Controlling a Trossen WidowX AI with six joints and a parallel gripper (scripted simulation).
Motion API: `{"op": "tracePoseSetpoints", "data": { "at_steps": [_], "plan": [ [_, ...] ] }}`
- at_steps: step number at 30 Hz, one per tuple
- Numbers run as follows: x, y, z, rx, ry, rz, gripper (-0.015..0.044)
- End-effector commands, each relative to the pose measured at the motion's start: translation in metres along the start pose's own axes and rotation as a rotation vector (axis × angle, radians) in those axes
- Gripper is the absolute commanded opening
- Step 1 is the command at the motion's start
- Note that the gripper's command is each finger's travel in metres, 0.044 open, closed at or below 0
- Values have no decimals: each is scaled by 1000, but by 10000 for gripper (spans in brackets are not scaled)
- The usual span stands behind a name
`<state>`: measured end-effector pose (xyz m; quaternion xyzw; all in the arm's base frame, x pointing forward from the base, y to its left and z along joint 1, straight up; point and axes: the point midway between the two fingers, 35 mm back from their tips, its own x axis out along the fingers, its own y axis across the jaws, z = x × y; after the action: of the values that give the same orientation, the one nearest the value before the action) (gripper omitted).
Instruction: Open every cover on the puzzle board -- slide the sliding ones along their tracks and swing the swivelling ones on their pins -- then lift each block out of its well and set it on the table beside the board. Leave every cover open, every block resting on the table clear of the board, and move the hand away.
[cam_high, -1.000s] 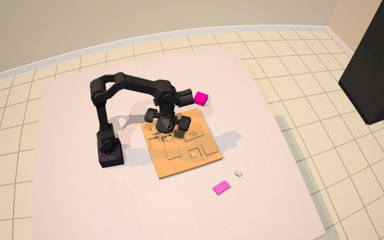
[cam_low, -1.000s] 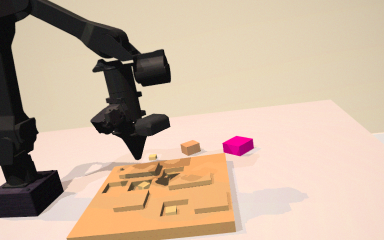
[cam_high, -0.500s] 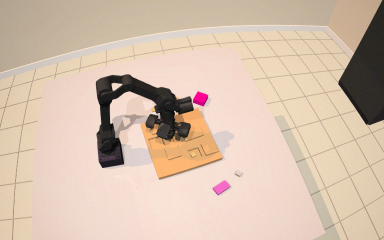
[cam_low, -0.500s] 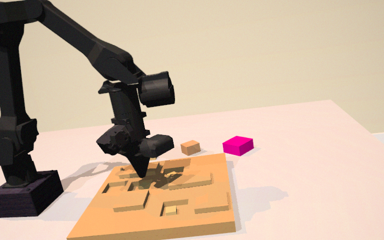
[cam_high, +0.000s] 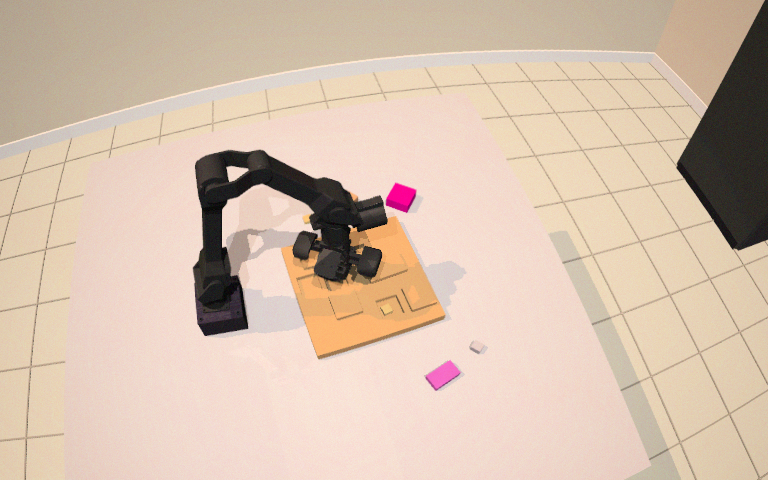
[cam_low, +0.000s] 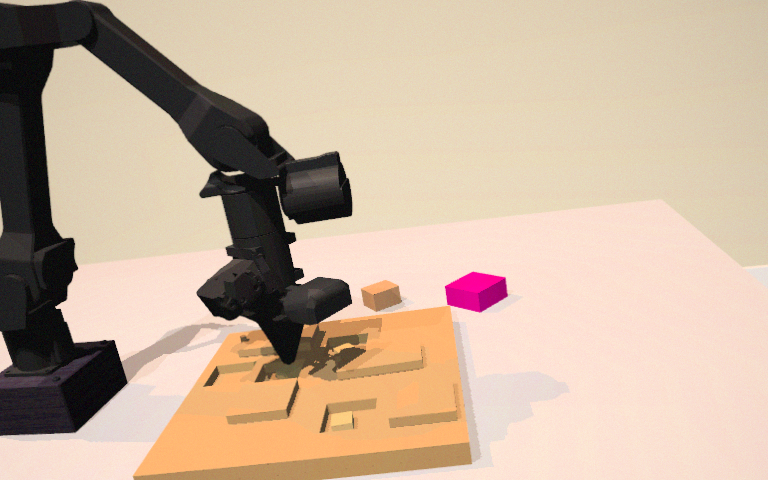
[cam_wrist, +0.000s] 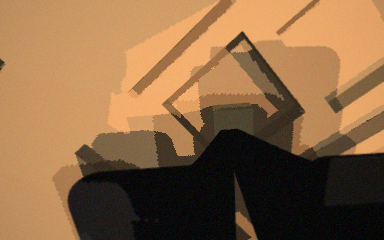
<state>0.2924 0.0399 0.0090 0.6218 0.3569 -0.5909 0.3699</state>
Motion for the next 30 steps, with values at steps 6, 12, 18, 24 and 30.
{"op": "tracePoseSetpoints", "data": {
  "at_steps": [6, 12, 18, 24, 30],
  "plan": [
    [7, -2, 2, 4, -9, -12, 0],
    [7, -2, 2, 4, -9, -12, 0],
    [8, -2, 4, 4, -9, -12, 0],
    [9, -1, 13, 4, -10, -12, 0],
    [10, 0, 17, -101, -10, -12, 0]
  ]
}}
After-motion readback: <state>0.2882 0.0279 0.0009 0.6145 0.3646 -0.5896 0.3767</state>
